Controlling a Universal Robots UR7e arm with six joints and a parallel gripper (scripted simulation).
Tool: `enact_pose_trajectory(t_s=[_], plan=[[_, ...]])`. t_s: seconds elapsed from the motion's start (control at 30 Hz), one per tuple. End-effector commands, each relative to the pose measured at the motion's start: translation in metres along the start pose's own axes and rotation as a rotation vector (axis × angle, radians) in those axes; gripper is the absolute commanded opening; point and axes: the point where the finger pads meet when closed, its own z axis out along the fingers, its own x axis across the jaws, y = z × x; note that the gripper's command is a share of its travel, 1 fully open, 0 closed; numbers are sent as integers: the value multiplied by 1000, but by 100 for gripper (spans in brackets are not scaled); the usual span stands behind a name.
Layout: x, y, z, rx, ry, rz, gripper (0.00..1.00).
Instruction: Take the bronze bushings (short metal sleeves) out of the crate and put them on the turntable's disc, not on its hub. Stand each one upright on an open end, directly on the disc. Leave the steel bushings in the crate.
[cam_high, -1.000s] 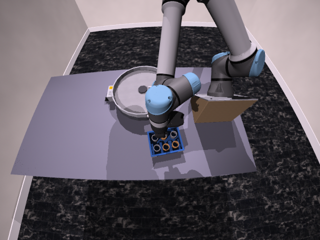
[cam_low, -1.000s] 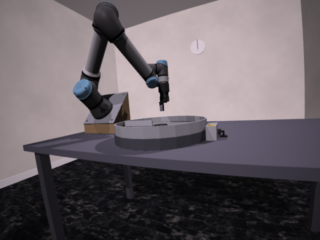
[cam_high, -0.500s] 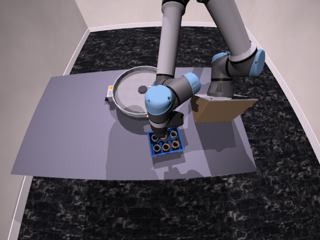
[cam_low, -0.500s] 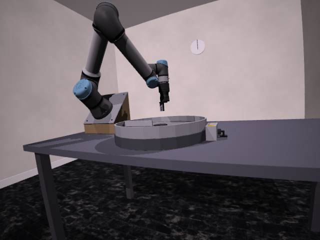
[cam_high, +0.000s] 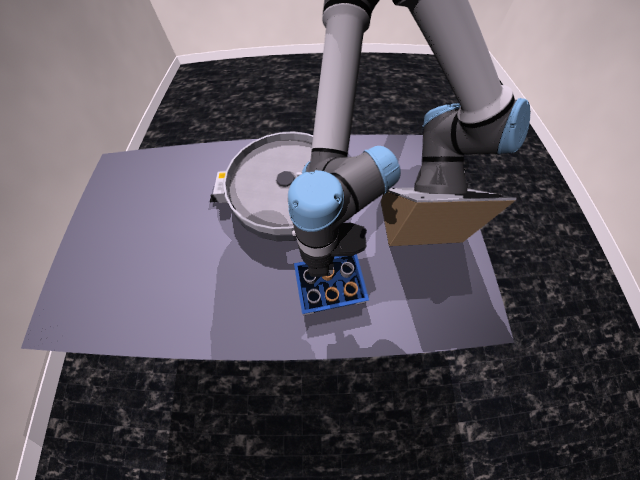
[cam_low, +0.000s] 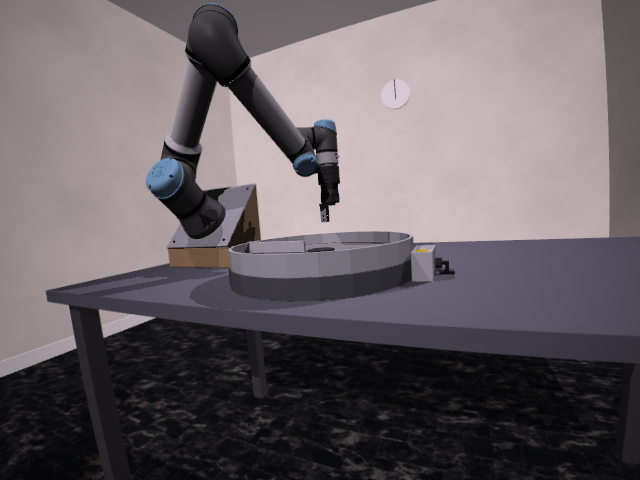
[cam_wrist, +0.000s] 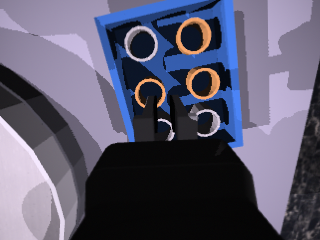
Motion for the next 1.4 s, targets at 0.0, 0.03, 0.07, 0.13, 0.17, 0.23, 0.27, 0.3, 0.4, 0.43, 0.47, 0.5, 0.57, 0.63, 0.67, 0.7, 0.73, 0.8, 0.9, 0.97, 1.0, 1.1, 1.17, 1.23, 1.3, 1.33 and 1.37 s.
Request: enact_pose_trajectory(t_s=[0.0,0.03,0.07,0.13,0.17,0.23,0.27,0.3,0.4,0.43,0.47,0.5,0.57,0.63,0.67,0.7,0.73,0.8,0.9,0.97,1.0,1.1,1.17,1.23,1.3,1.33,1.37], plan=[[1,1,0,-1,1,0,36],[1,1,0,-1,1,0,36],[1,1,0,-1,1,0,36],[1,1,0,-1,1,0,36],[1,1,0,-1,1,0,36],[1,1,0,-1,1,0,36],[1,1,0,-1,1,0,36],[1,1,0,-1,1,0,36],[1,1,0,-1,1,0,36],[1,1,0,-1,1,0,36],[1,1,0,-1,1,0,36],[1,1,0,-1,1,0,36],[1,1,0,-1,1,0,36],[1,1,0,-1,1,0,36],[1,1,0,0,1,0,36],[1,1,1,0,1,0,36],[1,0,2,1,1,-1,36],[0,-1,7,3,-1,-3,36],[0,-1,18,3,-1,-3,36],[0,-1,18,3,-1,-3,36],[0,-1,22,3,-1,-3,36],[0,-1,37,3,-1,-3,36],[0,-1,46,4,-1,-3,36],[0,-1,52,4,-1,-3,36],[0,-1,56,4,-1,-3,36],[0,-1,57,4,-1,-3,36],[0,-1,57,4,-1,-3,36]])
